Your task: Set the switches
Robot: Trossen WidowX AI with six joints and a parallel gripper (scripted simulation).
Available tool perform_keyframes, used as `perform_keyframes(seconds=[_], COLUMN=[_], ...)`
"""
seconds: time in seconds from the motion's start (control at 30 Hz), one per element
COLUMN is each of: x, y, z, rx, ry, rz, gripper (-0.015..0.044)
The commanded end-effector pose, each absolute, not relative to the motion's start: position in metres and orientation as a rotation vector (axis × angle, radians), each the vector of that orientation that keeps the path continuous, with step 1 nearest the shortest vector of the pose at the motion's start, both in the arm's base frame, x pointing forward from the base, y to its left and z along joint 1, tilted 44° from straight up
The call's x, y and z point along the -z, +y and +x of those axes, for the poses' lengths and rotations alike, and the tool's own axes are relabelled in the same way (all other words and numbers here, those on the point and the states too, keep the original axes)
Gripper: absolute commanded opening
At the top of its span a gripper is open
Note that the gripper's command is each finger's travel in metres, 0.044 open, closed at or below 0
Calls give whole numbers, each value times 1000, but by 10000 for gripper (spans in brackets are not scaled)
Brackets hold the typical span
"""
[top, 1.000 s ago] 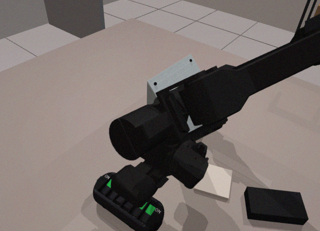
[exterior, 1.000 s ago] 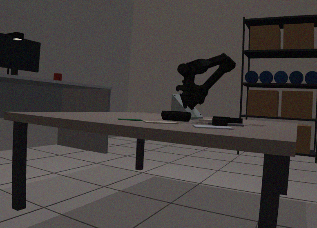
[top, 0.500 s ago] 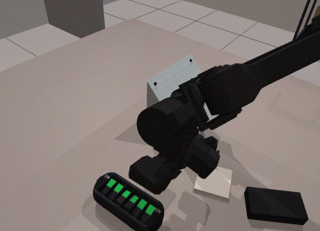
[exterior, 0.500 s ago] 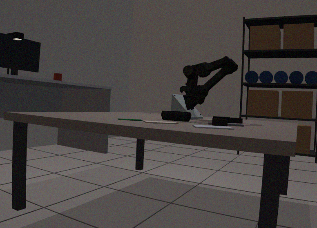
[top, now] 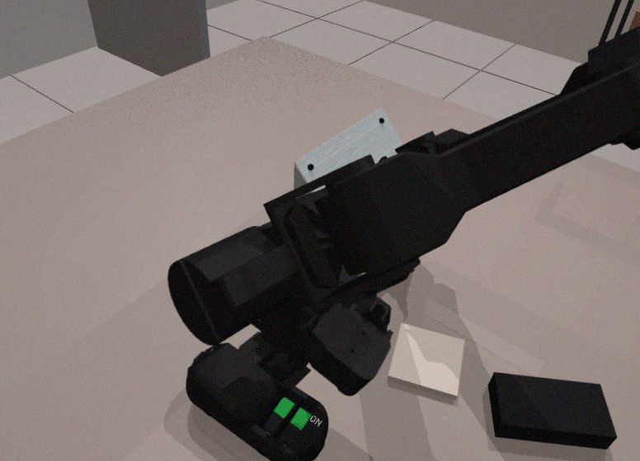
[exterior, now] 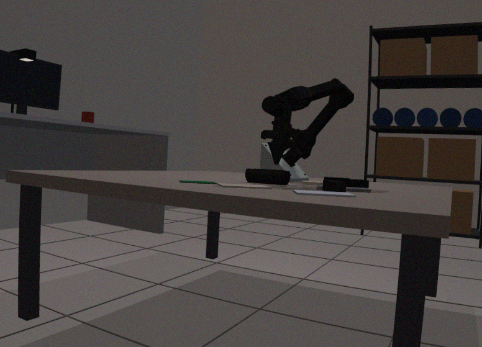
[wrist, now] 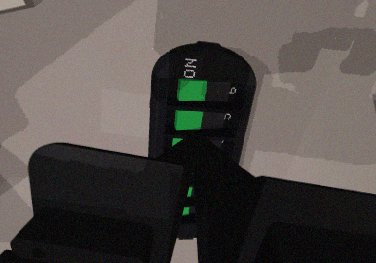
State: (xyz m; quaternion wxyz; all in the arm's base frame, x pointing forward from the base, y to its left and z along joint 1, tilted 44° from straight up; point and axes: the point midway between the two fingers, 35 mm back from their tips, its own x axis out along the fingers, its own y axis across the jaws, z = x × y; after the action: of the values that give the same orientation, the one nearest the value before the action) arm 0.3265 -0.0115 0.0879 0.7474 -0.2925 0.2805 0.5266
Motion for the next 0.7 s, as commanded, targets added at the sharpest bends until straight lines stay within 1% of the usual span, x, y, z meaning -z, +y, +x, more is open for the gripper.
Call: perform_keyframes(seconds=[0.0,0.33,0.67], x=[-84,-68,-45], y=[-22,-45,-64], z=[340,369,387], rx=[-1185,-1317,-1461], ry=[655,712,725], rz=[-629,-581,-519], gripper=[0,0,0])
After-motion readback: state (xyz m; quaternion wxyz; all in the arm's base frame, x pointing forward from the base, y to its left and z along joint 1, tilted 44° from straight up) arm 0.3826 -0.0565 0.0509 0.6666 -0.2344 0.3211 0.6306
